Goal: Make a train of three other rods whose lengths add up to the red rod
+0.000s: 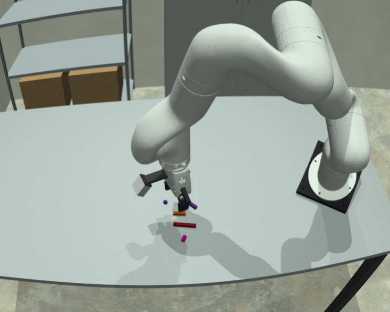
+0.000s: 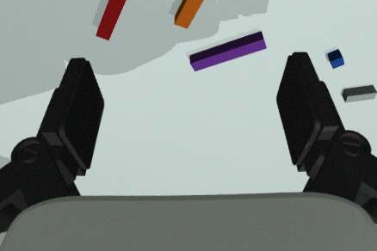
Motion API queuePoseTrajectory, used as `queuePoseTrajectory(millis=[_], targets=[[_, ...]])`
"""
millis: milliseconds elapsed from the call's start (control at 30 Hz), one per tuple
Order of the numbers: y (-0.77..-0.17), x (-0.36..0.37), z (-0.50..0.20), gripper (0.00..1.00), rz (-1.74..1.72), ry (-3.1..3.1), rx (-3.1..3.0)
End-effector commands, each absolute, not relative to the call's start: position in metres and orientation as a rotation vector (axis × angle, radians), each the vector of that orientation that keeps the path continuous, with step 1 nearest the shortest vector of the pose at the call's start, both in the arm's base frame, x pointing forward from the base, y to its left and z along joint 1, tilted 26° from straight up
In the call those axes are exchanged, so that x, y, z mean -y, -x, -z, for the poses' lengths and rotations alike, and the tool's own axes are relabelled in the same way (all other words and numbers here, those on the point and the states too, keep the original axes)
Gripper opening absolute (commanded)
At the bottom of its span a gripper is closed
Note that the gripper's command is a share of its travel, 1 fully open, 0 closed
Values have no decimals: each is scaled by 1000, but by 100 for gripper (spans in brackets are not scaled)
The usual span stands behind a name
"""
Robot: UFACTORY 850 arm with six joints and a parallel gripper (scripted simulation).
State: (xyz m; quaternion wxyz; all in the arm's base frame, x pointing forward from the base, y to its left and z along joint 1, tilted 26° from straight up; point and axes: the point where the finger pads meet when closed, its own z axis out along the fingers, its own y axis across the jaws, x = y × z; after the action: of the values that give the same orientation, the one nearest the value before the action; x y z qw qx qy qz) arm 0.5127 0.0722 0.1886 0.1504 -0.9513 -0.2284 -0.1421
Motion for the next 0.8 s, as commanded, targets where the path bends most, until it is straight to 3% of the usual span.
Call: queuePoseTrajectory(millis=[0,767], targets=[[-510,-93,-195,100,472,2680,882],[-490,-167,-216,100,600,2375,1666]])
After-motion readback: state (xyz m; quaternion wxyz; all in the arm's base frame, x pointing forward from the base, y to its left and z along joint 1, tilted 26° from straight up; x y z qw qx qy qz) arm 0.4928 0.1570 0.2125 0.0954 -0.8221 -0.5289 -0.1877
